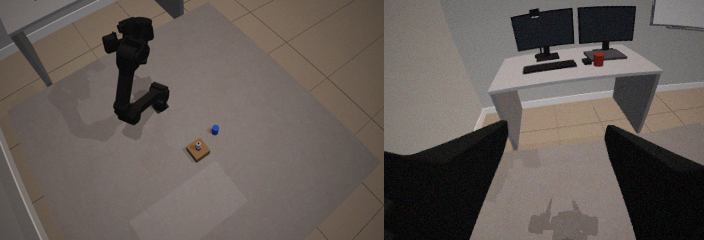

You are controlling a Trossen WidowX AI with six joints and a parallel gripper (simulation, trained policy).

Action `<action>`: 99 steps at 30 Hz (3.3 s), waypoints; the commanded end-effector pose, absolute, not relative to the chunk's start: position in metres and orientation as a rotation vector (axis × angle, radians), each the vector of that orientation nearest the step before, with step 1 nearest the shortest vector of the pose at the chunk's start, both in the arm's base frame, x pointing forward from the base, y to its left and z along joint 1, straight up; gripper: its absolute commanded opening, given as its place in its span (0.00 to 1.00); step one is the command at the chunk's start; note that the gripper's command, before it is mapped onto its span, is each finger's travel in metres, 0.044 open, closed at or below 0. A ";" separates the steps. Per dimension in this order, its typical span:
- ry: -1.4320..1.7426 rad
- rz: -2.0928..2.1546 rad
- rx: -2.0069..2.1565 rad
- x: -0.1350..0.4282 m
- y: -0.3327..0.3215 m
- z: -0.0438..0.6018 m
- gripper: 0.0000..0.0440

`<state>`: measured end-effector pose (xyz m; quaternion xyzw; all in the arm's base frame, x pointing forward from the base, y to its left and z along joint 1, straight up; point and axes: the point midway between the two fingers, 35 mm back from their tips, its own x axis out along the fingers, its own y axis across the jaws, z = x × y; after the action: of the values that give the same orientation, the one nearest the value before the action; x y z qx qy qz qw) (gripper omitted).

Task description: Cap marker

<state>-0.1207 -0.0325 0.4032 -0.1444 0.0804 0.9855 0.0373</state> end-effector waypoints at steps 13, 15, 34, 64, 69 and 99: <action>0.336 2.931 -0.595 -0.135 0.008 0.382 0.71; 0.349 2.919 -0.612 -0.136 0.013 0.379 0.71; 0.413 2.808 -0.758 -0.143 0.061 0.357 0.72; 0.493 2.637 -0.958 -0.131 0.135 0.319 0.72; 0.504 2.610 -0.987 -0.126 0.146 0.312 0.72; 0.559 2.453 -1.144 -0.084 0.209 0.274 0.73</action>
<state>-0.0892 0.2032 0.2761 -0.4004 0.2015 0.8747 0.1843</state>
